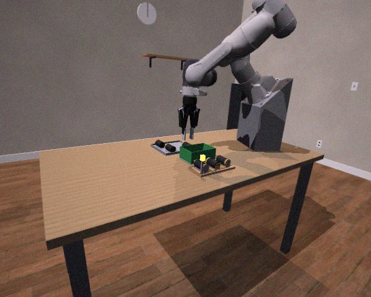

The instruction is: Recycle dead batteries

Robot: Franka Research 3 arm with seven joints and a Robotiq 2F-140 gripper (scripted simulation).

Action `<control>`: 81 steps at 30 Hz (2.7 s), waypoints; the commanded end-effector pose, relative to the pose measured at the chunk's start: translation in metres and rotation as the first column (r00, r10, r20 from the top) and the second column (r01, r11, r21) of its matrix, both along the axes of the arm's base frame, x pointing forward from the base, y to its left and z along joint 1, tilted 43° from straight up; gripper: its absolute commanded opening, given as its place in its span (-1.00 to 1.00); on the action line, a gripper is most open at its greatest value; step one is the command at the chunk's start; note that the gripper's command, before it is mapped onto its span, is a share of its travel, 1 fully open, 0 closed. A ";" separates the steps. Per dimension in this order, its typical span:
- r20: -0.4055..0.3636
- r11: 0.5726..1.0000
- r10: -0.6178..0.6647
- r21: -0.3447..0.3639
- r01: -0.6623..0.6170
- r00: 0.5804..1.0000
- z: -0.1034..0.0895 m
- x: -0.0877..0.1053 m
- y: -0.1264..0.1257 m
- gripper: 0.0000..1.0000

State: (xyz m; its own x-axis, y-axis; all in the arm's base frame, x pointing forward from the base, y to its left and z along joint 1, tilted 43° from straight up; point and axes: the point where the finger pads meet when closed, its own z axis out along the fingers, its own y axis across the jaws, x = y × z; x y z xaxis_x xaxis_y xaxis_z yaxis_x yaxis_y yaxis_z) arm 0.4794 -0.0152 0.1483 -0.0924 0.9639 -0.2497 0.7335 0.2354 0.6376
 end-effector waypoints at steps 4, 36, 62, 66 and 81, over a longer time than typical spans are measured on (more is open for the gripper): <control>-0.001 1.000 0.006 -0.004 -0.006 1.000 0.000 0.001 0.001 -0.41; -0.001 1.000 0.006 -0.004 -0.006 1.000 -0.004 0.004 0.000 -0.41; -0.001 1.000 0.006 -0.004 -0.006 1.000 -0.033 0.031 -0.005 -0.41; -0.001 1.000 0.006 -0.004 -0.006 1.000 -0.033 0.031 -0.005 -0.41; -0.001 1.000 0.006 -0.004 -0.006 1.000 -0.033 0.031 -0.005 -0.68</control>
